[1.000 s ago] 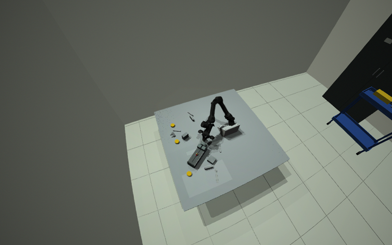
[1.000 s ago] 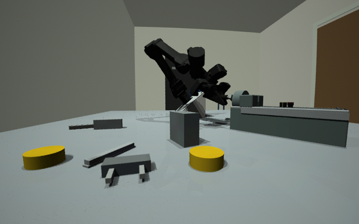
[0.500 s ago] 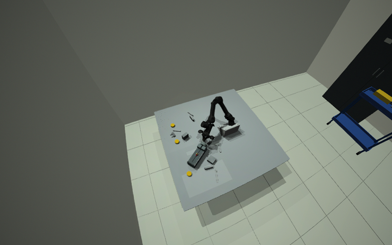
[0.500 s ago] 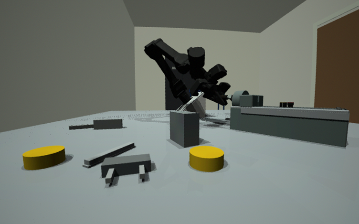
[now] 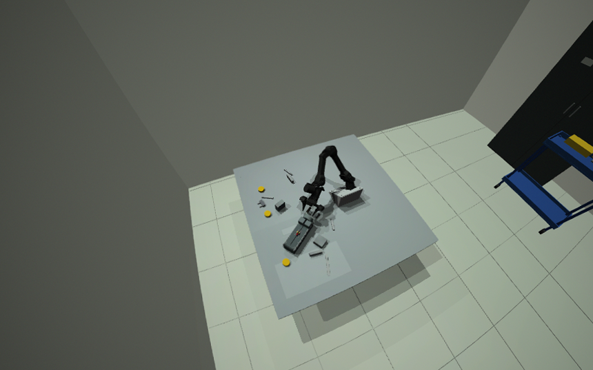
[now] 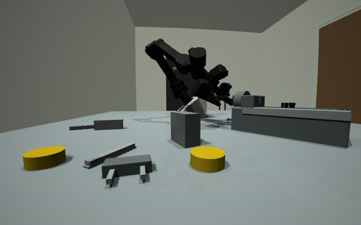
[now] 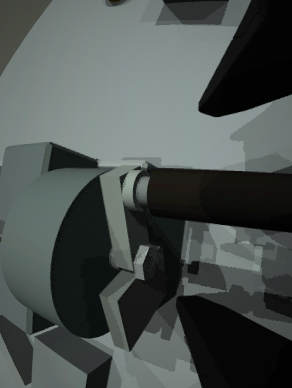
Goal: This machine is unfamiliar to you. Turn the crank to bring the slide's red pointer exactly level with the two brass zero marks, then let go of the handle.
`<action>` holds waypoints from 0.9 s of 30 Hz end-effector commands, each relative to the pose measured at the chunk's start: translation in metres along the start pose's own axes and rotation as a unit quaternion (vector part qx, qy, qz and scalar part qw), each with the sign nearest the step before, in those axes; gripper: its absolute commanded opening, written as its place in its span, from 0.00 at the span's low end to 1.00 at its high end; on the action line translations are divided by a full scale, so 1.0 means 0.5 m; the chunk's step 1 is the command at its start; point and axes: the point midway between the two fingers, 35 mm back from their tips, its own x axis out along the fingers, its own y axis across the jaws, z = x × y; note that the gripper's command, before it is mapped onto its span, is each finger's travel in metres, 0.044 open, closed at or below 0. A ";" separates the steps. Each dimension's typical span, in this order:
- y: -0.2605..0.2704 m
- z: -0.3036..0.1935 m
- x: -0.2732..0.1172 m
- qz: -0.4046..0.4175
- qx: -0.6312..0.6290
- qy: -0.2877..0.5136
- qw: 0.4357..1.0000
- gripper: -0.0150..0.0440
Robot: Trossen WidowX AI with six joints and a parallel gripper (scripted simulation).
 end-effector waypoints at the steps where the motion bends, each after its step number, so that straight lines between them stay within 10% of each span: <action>1: 0.000 0.007 -0.006 0.000 0.000 0.000 1.000 1.00; 27: 0.012 0.208 -0.129 -0.008 0.037 0.015 0.999 1.00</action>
